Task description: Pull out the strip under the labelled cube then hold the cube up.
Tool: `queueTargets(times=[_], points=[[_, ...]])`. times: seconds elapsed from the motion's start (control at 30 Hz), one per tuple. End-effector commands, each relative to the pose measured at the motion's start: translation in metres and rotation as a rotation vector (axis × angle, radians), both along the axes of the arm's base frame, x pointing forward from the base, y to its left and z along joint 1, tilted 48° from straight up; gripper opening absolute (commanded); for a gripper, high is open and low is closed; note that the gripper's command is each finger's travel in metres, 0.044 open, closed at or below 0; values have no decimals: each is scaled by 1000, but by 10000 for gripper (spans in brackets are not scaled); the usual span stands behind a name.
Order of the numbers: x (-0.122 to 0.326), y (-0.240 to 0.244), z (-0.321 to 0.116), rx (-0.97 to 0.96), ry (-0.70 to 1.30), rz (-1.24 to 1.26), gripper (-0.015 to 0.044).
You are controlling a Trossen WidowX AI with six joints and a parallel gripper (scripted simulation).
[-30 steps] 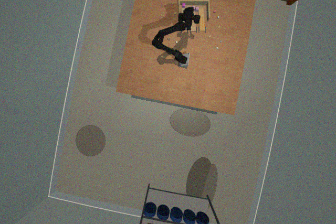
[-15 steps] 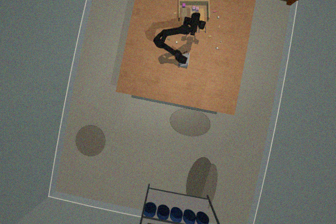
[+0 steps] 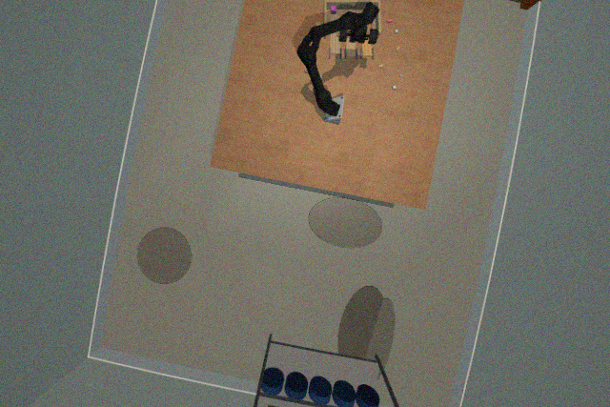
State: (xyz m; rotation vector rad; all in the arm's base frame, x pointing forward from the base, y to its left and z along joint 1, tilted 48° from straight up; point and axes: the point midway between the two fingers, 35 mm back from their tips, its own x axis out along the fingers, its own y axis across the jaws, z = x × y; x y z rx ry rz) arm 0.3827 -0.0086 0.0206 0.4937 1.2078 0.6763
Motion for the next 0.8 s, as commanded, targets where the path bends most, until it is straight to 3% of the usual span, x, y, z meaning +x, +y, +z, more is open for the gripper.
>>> queueTargets(times=[0.0,0.13,0.77], points=[[0,23,-18,-12,107,246,0],[-1,35,-25,-2,162,368,0],[-3,49,-39,-2,164,373,0]])
